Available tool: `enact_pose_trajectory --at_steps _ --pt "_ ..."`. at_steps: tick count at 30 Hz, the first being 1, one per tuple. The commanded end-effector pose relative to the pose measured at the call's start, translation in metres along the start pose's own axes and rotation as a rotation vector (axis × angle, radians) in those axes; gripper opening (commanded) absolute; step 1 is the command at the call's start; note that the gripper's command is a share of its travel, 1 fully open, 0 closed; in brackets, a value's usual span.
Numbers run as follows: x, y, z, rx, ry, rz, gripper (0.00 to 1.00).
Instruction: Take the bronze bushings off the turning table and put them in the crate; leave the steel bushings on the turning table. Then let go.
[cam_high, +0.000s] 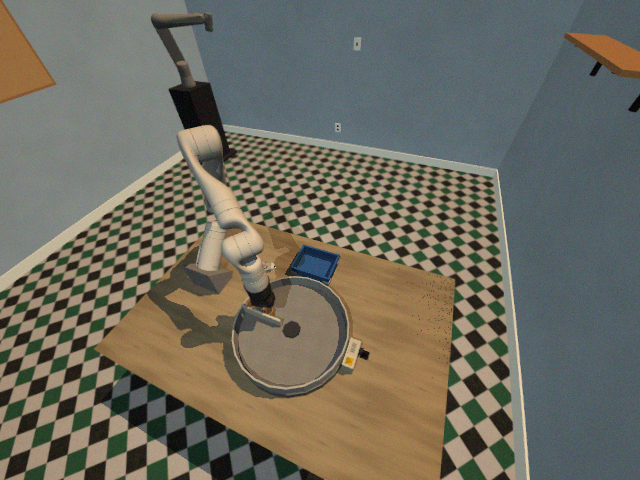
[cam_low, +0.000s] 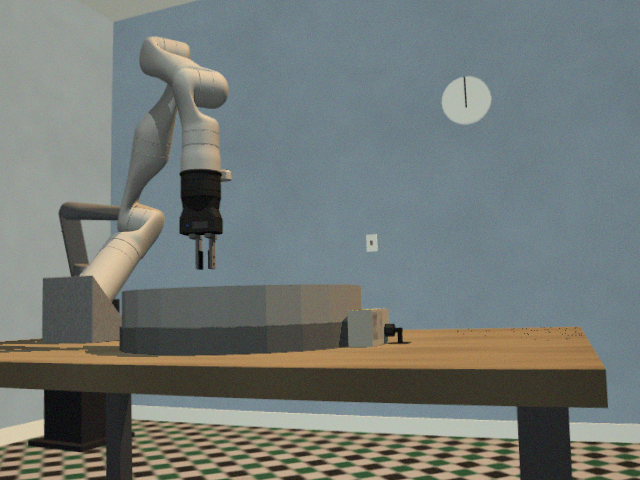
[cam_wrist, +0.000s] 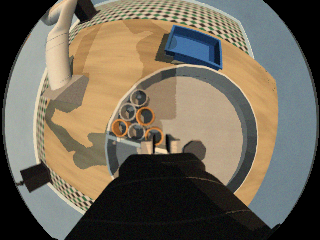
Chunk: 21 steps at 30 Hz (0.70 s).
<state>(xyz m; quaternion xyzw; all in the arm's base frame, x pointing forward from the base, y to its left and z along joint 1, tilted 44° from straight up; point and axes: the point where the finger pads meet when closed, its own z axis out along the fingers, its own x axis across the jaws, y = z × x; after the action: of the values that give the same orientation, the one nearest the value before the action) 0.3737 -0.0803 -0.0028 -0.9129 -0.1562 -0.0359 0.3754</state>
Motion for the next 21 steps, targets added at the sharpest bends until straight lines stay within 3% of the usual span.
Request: enact_pose_trajectory --at_steps 1,14,21 --pt "0.0 0.0 -0.001 -0.002 0.001 0.0 0.45" --pt "0.0 0.0 -0.001 -0.002 0.001 0.0 0.45" --pt "0.0 0.0 0.014 -0.001 0.001 0.0 0.45"
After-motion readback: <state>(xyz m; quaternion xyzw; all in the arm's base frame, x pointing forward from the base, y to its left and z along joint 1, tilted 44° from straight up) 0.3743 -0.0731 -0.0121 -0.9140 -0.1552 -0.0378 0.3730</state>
